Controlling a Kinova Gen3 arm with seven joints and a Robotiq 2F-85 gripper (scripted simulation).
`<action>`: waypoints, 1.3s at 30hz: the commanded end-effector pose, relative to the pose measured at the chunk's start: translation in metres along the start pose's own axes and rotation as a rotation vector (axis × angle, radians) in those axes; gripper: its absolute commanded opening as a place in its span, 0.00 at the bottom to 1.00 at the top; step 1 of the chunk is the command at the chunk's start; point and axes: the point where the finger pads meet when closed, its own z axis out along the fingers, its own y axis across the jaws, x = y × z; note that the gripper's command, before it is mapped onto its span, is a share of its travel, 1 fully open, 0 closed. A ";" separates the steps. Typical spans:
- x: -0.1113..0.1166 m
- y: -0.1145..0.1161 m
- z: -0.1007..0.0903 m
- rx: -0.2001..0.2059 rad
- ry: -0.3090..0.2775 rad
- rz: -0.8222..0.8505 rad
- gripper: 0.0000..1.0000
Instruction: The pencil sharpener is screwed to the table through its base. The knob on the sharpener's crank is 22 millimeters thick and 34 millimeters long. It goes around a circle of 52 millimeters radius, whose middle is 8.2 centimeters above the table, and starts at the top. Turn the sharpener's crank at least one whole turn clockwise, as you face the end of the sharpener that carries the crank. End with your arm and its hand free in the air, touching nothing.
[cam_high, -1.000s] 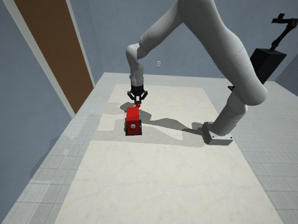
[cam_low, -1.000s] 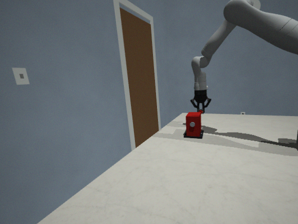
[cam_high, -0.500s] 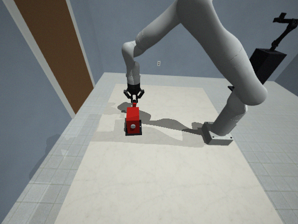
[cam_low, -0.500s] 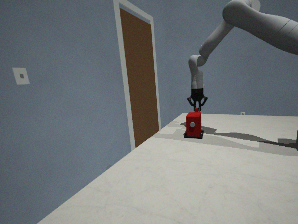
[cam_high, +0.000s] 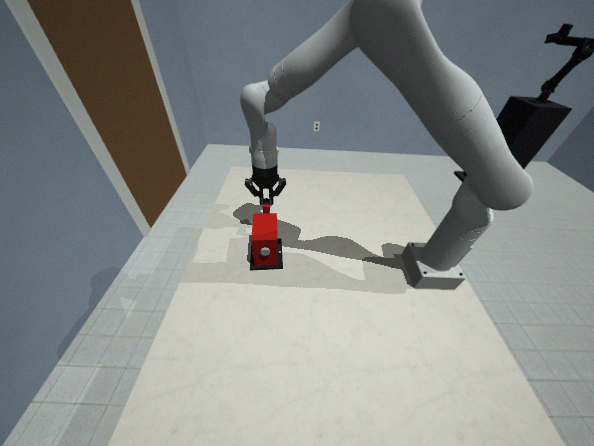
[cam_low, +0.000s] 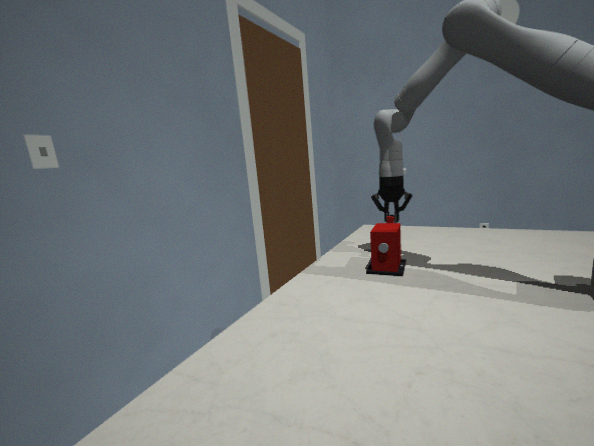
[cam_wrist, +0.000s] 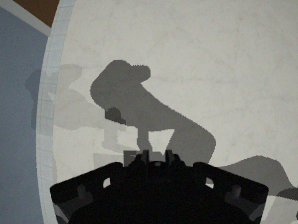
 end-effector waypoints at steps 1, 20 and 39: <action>0.001 0.001 0.001 -0.006 0.001 0.005 0.00; 0.001 0.001 0.001 -0.006 0.001 0.005 0.00; 0.001 -0.004 0.001 -0.006 0.001 0.005 0.00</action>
